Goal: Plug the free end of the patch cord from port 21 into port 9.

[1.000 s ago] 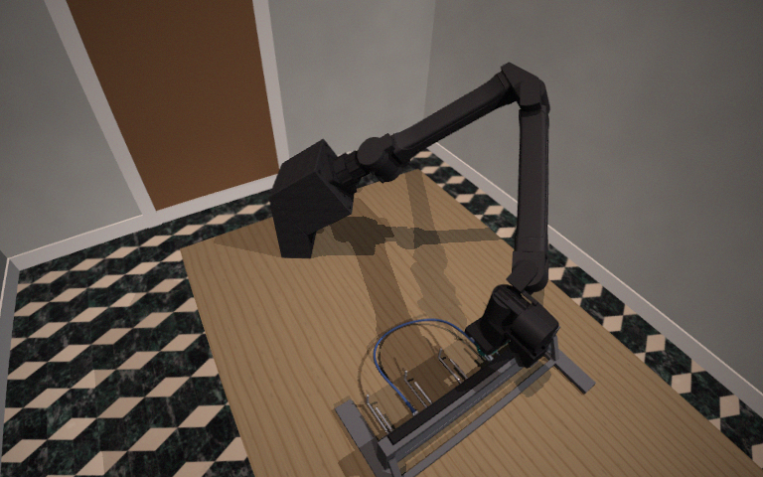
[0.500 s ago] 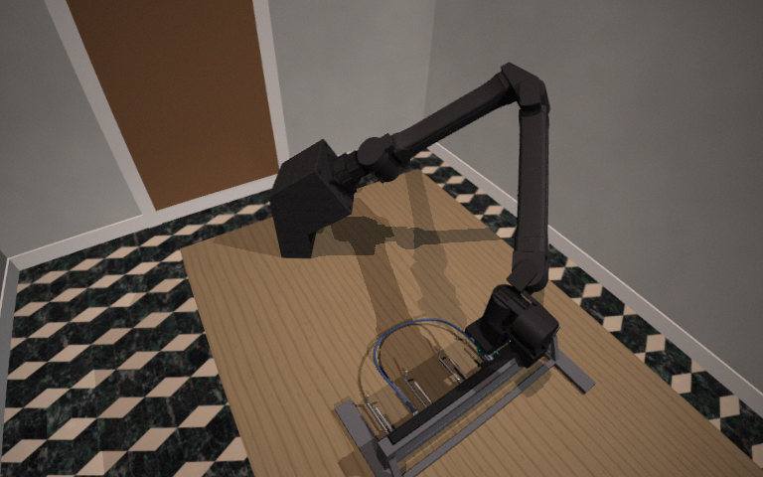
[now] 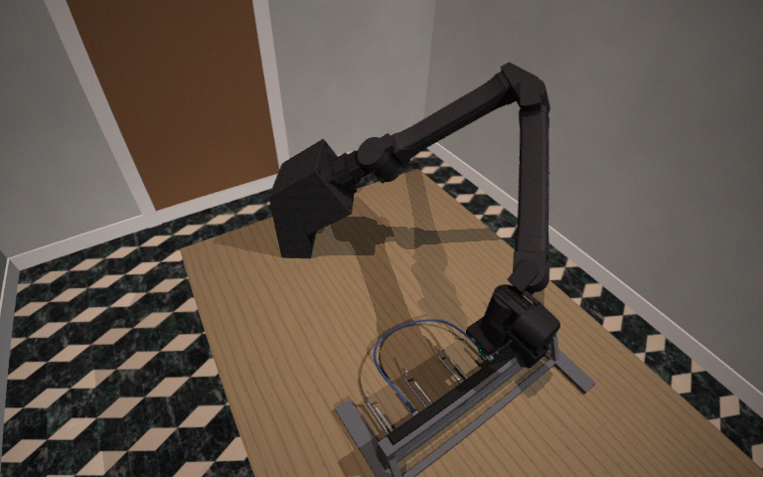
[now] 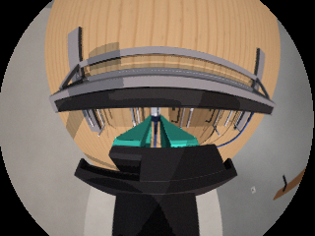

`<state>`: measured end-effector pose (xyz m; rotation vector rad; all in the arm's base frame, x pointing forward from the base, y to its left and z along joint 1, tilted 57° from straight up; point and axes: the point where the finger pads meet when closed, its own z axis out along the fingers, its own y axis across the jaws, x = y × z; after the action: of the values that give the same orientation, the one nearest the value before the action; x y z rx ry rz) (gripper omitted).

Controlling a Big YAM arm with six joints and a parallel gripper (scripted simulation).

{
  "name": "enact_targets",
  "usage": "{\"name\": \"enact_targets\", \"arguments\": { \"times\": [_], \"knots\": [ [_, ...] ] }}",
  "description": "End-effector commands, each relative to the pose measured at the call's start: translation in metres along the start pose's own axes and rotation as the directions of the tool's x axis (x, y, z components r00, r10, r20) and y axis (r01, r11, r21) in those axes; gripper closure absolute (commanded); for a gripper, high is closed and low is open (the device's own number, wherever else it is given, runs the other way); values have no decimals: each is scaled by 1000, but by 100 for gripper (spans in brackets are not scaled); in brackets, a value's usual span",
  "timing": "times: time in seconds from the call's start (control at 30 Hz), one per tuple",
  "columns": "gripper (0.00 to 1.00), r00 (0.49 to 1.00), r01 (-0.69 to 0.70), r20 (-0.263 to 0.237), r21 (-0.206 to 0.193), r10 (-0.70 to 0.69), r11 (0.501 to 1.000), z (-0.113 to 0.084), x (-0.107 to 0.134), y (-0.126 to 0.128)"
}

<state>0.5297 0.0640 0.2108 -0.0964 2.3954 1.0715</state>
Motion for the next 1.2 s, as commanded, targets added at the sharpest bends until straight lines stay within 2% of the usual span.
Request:
{"name": "enact_targets", "arguments": {
  "times": [0.0,1.17],
  "knots": [
    [100,999,11,51,20,-12,1000,-22,-18,-7],
    [100,999,13,53,20,-14,1000,-20,-20,-9]
  ]
}}
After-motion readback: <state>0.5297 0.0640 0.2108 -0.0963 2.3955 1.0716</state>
